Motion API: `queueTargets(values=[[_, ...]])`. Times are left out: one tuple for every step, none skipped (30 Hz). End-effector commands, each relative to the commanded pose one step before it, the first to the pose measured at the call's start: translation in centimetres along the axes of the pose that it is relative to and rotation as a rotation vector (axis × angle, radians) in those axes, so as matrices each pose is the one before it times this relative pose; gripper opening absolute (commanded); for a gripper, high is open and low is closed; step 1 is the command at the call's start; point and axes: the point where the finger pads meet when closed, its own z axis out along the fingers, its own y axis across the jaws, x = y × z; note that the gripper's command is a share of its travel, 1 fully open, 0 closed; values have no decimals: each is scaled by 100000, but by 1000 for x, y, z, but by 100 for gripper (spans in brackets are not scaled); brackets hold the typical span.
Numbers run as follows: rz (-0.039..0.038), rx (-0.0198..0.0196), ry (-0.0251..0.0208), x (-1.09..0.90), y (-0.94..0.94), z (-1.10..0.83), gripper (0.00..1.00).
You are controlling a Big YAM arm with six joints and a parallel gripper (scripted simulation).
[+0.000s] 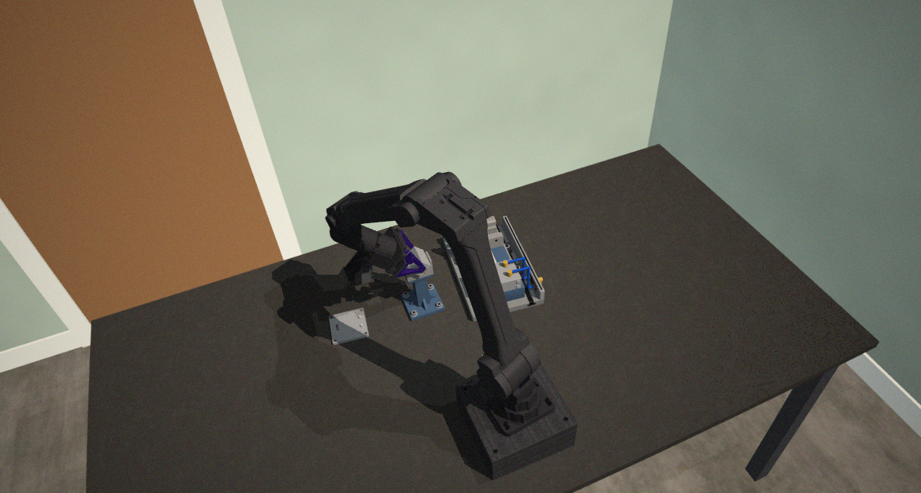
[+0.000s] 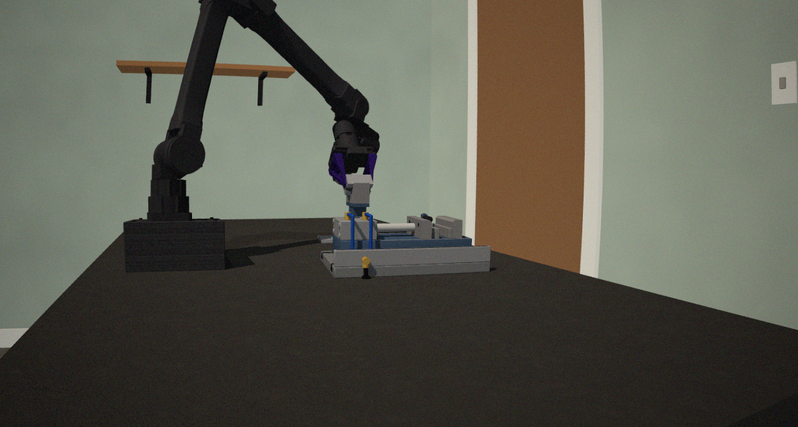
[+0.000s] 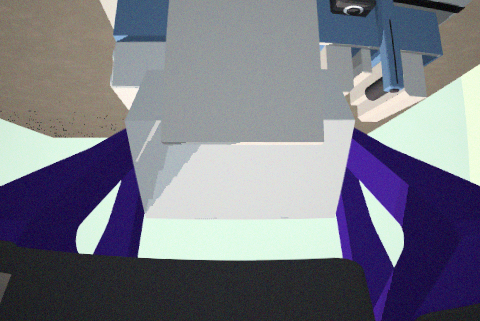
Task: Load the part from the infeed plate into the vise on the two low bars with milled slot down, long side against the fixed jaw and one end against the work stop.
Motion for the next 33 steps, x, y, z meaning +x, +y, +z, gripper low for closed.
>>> queueTargets(values=[[3091,4454,-1980,731,-1644,-2444,0],[272,305,-184,158,-26,-175,0],[228,254,-154,141,-23,-153,0],[-6,-13,3,45,-4,-29,0],[-6,-14,3,46,-4,-30,0],[-7,-14,3,48,-4,-31,0],[-7,-14,3,49,-4,-32,0],[-7,-15,3,50,-4,-32,0],[-7,-15,3,52,-4,-33,0],[-7,-15,3,53,-4,-34,0],[-8,-16,3,54,-4,-35,0],[-8,-16,3,54,-5,-35,0],[-8,-16,3,55,-5,-35,0],[0,0,0,0,0,0,0],[0,0,0,0,0,0,0],[-8,-16,3,56,-4,-36,0],[-8,-17,3,56,-4,-36,0],[-8,-17,3,57,-4,-37,0],[-8,-17,3,57,-4,-37,0],[-8,-17,3,57,-4,-37,0],[-8,-17,3,58,-4,-37,0],[-8,-17,3,57,-5,-37,0],[-8,-17,3,57,-4,-37,0],[-8,-17,3,57,-4,-37,0],[-8,-17,3,57,-4,-36,0],[-8,-17,3,56,-4,-36,0],[-8,-16,3,56,-4,-36,0],[-8,-16,3,55,-4,-35,0],[-8,-16,3,54,-4,-35,0],[-8,-16,3,53,-4,-34,0],[0,0,0,0,0,0,0],[0,0,0,0,0,0,0],[-8,-15,3,52,-4,-34,0]])
